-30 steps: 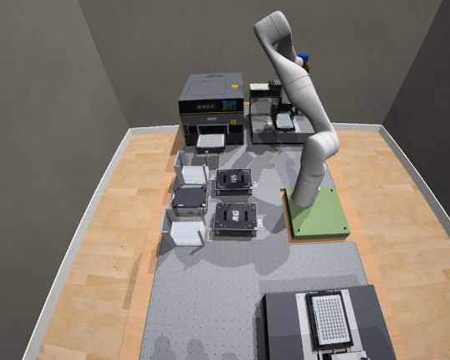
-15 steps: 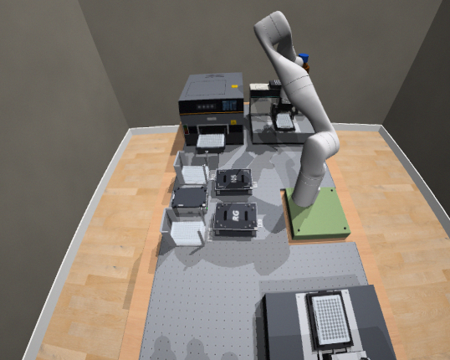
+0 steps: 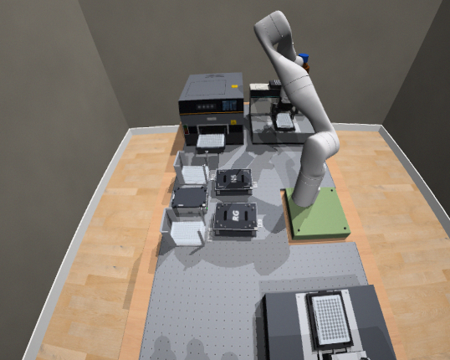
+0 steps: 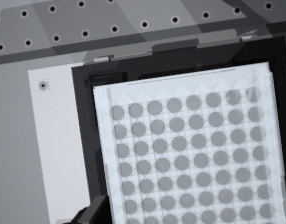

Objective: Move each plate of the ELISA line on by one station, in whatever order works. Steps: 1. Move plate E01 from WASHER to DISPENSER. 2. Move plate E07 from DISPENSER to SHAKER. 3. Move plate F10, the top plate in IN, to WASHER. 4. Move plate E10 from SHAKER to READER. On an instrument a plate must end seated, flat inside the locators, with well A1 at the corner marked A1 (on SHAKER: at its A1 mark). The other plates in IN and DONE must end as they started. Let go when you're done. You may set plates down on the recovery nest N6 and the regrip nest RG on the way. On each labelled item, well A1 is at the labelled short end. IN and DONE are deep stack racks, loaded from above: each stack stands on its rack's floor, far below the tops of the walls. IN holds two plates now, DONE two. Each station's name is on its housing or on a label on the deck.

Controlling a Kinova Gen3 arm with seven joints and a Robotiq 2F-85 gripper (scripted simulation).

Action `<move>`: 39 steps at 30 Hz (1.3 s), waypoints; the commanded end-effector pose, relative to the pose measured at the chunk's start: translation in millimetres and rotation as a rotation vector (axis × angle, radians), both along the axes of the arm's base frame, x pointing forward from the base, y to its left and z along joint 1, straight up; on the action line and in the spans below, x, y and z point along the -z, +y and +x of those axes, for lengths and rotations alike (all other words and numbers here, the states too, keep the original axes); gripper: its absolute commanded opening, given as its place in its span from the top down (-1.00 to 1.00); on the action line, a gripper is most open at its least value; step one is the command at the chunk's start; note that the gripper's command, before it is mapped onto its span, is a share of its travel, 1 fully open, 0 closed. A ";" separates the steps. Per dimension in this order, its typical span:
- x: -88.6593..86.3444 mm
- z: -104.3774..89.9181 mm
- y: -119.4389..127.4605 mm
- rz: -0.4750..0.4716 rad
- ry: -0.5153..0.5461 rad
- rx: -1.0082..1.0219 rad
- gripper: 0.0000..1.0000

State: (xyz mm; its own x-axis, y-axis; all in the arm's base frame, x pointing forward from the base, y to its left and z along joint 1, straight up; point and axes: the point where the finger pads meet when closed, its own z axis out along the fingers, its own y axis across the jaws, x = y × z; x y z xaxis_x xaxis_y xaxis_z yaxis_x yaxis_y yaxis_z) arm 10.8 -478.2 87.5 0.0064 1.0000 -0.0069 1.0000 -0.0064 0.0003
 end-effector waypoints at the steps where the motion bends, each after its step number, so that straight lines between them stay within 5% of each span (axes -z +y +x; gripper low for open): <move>1: -0.8 0.0 -0.4 -0.002 0.000 0.000 -0.88; 39: -16.5 0.0 -0.3 -0.002 0.000 0.000 -0.88</move>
State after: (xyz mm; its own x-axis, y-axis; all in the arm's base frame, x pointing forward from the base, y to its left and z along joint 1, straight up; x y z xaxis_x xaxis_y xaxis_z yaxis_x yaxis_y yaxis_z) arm 10.8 -478.1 101.6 0.0064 1.0000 -0.0069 1.0000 -0.0064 0.0003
